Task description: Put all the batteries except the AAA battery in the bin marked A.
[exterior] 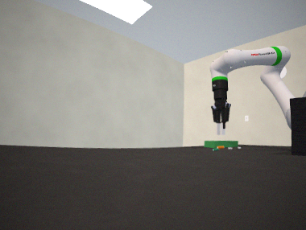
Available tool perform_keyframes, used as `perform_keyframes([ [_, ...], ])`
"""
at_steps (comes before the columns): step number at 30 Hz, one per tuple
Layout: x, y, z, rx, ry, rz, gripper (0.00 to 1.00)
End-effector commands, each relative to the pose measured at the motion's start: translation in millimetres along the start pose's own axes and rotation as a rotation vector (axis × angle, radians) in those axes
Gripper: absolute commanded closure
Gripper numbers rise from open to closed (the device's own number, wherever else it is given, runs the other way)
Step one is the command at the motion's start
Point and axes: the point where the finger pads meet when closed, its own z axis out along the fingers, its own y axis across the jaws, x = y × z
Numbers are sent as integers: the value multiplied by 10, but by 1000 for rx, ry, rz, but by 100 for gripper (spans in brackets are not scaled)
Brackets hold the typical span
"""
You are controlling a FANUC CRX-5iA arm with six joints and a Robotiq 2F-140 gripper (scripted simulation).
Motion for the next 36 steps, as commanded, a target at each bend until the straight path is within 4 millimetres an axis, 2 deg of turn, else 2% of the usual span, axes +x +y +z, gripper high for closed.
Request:
perform_keyframes([
  [1,-12,6,-2,0,0,0,83],
  [24,-37,13,-2,0,0,0,83],
  [36,-37,16,478,0,0,0,83],
])
